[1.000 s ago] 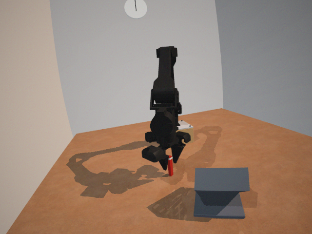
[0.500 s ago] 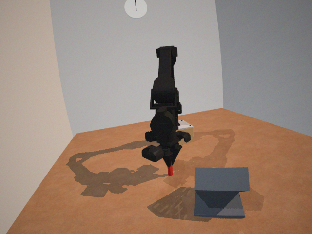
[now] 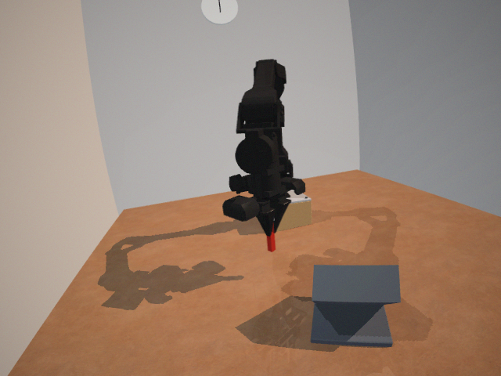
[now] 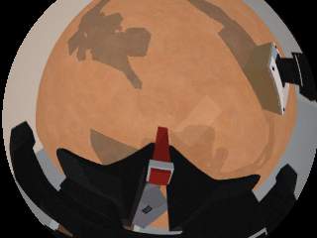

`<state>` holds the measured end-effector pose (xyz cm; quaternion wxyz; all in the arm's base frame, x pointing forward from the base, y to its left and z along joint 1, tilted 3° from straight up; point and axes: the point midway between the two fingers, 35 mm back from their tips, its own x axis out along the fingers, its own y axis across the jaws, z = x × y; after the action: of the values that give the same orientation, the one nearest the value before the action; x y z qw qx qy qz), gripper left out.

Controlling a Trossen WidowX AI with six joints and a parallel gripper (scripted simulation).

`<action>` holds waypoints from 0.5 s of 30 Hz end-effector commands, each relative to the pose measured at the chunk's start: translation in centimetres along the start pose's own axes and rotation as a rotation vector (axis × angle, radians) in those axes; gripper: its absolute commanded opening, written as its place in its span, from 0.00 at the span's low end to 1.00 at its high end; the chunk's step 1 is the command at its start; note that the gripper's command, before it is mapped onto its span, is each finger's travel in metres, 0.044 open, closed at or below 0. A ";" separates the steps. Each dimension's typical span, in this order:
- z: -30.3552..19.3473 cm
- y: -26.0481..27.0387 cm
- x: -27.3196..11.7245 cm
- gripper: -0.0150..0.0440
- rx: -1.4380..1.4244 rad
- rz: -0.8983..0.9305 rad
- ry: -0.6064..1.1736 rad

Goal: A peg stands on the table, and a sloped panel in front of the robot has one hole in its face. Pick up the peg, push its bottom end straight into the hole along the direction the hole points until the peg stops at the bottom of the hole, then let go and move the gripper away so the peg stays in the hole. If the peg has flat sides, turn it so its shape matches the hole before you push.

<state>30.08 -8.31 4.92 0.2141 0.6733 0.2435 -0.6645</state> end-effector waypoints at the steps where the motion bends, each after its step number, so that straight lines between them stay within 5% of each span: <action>1: 0.0 0.0 -1.3 0.25 -0.006 0.006 0.009; 15: -1.1 -0.4 -1.4 0.25 -0.059 0.070 0.003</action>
<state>30.71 -7.60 6.21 0.2444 0.6763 0.2414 -0.6516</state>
